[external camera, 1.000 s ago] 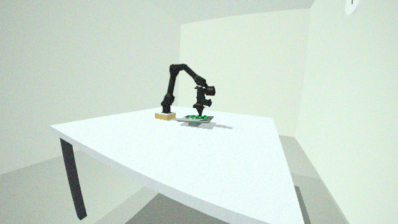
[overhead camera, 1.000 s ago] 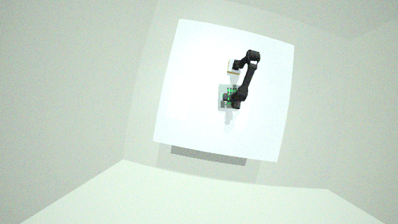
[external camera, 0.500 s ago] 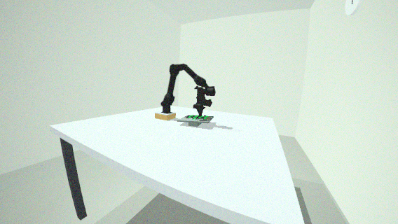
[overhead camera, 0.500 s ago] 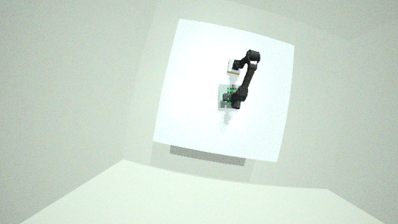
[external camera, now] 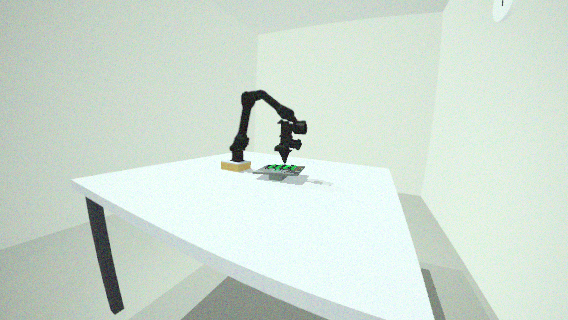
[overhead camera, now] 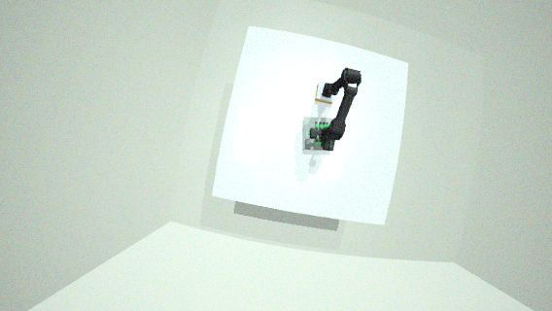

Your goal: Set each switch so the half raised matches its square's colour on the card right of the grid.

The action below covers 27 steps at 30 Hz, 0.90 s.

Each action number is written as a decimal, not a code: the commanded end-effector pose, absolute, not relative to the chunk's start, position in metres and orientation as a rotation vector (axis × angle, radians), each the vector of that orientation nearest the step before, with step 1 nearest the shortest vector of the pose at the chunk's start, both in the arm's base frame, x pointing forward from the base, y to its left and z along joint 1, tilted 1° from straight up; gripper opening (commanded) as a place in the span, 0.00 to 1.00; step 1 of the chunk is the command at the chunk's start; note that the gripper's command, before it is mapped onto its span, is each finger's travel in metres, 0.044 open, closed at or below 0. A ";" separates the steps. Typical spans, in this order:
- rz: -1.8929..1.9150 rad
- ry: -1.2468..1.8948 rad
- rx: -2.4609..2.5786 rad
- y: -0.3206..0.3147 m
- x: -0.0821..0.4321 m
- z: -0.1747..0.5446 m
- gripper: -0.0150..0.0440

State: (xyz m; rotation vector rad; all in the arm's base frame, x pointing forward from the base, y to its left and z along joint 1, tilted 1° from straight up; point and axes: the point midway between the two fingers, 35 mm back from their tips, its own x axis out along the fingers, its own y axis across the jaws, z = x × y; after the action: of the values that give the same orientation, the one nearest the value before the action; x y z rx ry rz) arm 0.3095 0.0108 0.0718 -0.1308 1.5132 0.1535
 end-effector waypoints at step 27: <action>0.154 1.487 -0.138 0.004 0.276 0.065 0.25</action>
State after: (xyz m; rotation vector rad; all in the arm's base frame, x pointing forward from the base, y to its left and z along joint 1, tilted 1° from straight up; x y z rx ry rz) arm 0.2757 0.0035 0.0687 -0.1358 1.4871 0.1531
